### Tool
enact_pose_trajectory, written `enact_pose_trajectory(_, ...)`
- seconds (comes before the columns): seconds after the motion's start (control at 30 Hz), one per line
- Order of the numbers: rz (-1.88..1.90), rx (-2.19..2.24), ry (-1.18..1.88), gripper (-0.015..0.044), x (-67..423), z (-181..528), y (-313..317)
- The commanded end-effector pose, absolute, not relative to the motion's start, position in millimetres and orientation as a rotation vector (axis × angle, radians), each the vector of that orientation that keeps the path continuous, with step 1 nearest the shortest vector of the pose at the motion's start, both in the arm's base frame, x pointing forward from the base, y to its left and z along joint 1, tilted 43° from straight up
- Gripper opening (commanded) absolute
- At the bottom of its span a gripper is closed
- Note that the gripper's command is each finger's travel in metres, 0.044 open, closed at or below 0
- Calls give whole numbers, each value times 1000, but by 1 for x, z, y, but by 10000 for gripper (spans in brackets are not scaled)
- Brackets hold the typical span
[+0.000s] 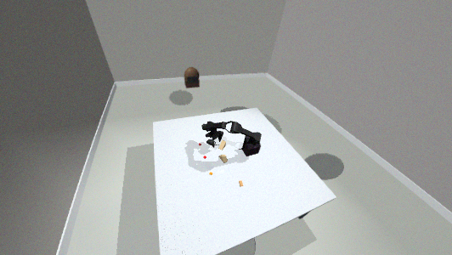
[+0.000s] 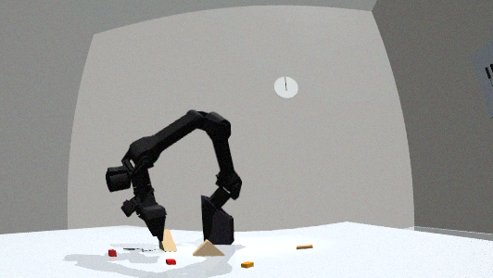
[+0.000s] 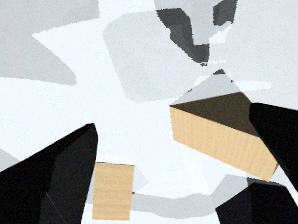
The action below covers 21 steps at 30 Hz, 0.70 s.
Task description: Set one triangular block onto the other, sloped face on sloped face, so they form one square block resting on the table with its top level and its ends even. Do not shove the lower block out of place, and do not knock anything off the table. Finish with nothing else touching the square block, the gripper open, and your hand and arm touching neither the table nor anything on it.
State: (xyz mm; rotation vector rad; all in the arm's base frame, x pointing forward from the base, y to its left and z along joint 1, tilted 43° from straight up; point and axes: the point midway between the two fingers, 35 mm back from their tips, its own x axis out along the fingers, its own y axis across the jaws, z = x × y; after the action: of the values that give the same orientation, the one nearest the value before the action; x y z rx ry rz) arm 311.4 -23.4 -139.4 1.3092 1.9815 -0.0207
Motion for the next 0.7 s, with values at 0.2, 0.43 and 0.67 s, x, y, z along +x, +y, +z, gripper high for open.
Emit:
enact_pose_trajectory(0.2, -88, 1704, 2230, 440, 306, -52, 0)
enact_pose_trajectory(0.43, -88, 1704, 2230, 440, 306, -52, 0)
enact_pose_trajectory(0.67, -58, 1730, 2218, 440, 304, -64, 43)
